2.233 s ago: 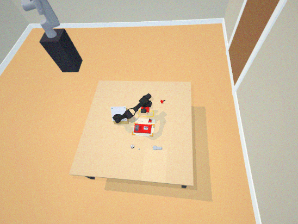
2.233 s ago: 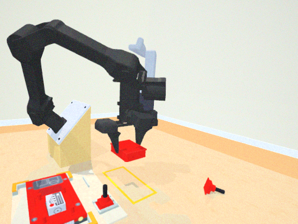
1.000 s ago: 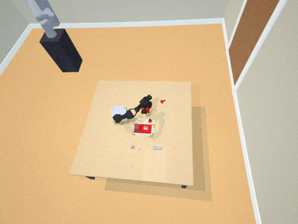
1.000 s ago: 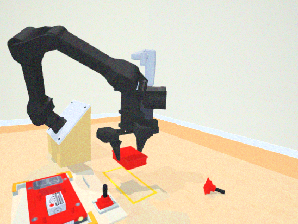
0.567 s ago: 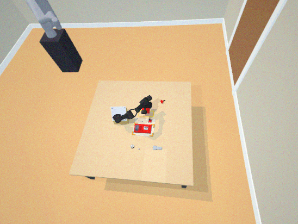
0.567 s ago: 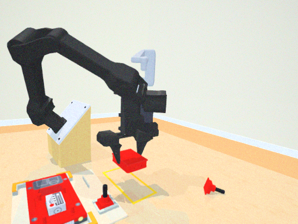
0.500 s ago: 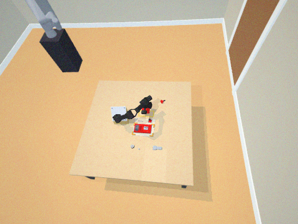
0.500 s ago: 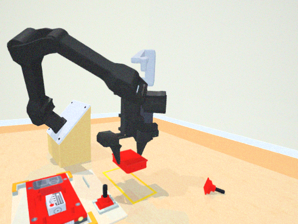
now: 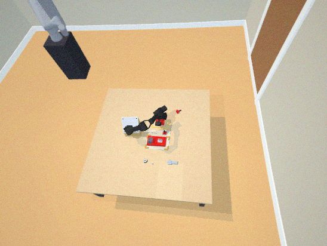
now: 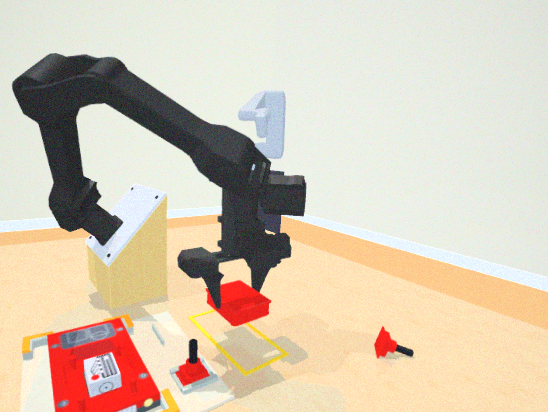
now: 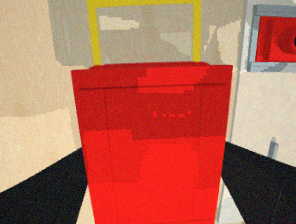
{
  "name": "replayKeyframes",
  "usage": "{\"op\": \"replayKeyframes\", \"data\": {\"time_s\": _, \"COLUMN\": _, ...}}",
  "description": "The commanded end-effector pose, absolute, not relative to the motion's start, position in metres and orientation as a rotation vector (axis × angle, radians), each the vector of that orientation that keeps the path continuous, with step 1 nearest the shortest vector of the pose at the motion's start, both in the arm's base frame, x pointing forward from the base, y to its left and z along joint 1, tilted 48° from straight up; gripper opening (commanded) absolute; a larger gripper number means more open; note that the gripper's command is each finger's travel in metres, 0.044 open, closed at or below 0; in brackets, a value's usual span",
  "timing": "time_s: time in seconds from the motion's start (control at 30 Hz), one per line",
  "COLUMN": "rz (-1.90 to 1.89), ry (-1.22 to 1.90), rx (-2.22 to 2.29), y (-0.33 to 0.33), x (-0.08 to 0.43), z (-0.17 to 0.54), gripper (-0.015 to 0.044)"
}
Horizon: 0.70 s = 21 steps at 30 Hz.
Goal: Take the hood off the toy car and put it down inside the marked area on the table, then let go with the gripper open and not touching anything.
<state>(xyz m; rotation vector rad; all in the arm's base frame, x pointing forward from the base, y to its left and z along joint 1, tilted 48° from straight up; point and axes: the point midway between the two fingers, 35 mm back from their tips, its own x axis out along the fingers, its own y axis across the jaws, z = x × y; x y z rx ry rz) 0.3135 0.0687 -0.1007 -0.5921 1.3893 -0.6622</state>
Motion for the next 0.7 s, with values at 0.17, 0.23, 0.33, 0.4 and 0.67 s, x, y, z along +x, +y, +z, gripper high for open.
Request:
{"op": "replayKeyframes", "data": {"time_s": 0.17, "rz": -0.664, "ry": 1.391, "rx": -0.602, "y": 0.062, "x": 0.313, "z": -0.106, "gripper": 0.0000}}
{"op": "replayKeyframes", "data": {"time_s": 0.23, "rz": -0.665, "ry": 1.391, "rx": -0.602, "y": 0.061, "x": 0.313, "z": -0.107, "gripper": 0.0000}}
{"op": "replayKeyframes", "data": {"time_s": 0.33, "rz": -0.665, "ry": 1.391, "rx": -0.602, "y": 0.059, "x": 0.313, "z": -0.109, "gripper": 0.0000}}
{"op": "replayKeyframes", "data": {"time_s": 0.4, "rz": -0.665, "ry": 1.391, "rx": -0.602, "y": 0.058, "x": 0.313, "z": -0.110, "gripper": 0.0000}}
{"op": "replayKeyframes", "data": {"time_s": 0.67, "rz": -0.666, "ry": 1.391, "rx": -0.603, "y": 0.053, "x": 0.313, "z": -0.114, "gripper": 0.0000}}
